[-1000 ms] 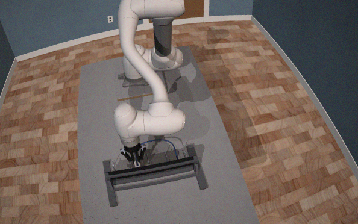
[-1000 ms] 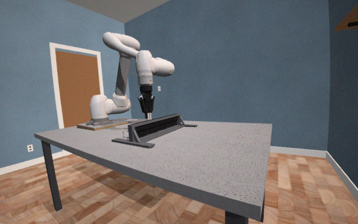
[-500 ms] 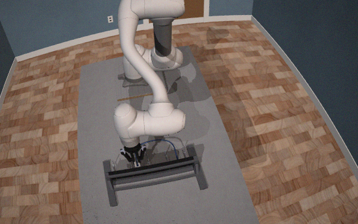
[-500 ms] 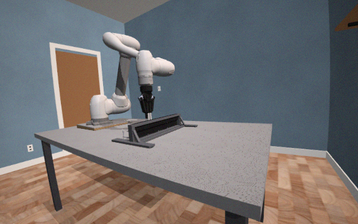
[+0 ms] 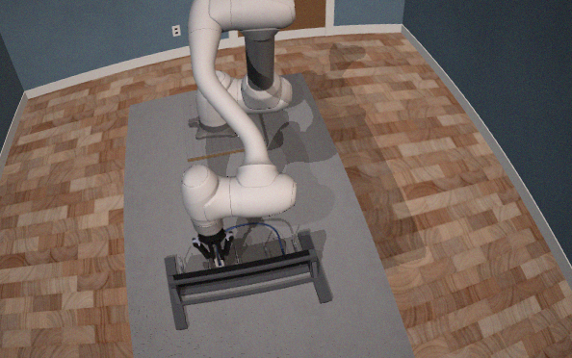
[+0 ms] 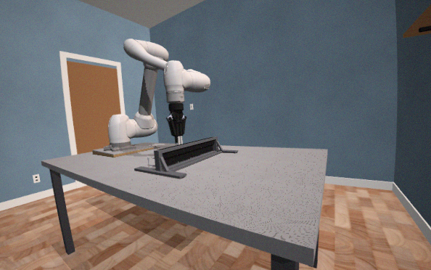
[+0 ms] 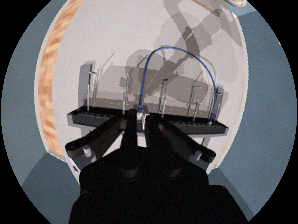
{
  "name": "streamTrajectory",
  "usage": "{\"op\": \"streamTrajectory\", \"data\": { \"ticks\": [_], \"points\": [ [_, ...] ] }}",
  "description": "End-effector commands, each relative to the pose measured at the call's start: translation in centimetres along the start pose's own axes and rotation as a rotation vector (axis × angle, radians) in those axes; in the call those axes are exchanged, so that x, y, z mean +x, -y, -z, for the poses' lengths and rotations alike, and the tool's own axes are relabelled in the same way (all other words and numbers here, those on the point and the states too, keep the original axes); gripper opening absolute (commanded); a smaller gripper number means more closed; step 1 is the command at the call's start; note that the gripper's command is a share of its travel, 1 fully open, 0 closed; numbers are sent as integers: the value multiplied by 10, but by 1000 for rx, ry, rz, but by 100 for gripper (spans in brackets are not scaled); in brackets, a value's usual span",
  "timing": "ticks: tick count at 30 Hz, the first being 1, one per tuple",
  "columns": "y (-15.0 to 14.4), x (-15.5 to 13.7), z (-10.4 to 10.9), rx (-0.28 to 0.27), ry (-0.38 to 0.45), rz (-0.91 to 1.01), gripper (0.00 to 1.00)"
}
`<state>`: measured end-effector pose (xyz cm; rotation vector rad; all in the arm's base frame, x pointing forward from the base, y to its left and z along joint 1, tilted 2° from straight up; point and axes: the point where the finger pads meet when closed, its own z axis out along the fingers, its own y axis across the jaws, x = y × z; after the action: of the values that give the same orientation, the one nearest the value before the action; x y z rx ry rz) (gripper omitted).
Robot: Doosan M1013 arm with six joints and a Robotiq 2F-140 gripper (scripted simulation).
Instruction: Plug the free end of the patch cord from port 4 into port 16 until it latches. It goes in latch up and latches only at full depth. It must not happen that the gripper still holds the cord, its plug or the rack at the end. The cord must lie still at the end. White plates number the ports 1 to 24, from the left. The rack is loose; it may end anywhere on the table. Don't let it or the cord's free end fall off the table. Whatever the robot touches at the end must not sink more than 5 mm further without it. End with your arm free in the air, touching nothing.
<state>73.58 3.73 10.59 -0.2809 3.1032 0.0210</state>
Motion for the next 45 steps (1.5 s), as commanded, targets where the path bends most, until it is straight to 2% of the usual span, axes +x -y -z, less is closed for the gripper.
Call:
{"op": "streamTrajectory", "data": {
  "ticks": [1, 45],
  "points": [
    [0, -1, 0, 0, 2, 0, 0],
    [0, -4, 1, 0, -3, 1, 0]
  ]
}}
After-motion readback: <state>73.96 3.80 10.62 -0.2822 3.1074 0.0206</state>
